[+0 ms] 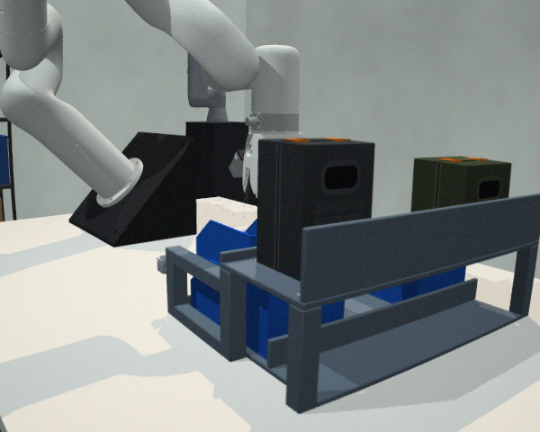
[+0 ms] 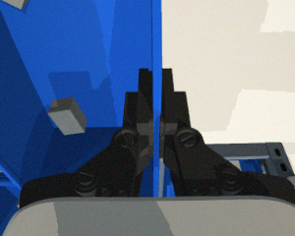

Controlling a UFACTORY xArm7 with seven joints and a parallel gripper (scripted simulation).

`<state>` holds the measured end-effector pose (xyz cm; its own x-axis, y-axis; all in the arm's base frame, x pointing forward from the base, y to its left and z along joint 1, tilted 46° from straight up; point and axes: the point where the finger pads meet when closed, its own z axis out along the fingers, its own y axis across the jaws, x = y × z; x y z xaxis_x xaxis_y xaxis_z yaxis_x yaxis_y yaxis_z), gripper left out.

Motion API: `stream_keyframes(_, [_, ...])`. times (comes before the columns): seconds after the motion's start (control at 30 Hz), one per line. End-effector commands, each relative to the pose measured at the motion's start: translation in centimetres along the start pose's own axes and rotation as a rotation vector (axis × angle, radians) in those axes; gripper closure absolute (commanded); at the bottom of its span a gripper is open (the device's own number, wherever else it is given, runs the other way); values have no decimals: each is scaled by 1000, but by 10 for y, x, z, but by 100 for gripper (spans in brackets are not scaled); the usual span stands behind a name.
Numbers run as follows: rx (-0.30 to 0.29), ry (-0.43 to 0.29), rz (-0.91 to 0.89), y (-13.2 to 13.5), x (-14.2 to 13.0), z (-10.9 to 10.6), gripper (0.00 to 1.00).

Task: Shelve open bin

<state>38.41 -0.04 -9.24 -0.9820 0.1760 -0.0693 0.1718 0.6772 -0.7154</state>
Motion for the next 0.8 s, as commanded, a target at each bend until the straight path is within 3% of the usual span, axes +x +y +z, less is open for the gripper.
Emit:
stream_keyframes(0.0, [2,3,-2,0,2,2,100])
stream_keyframes(0.77, [0,1,-1,0,1,2,100])
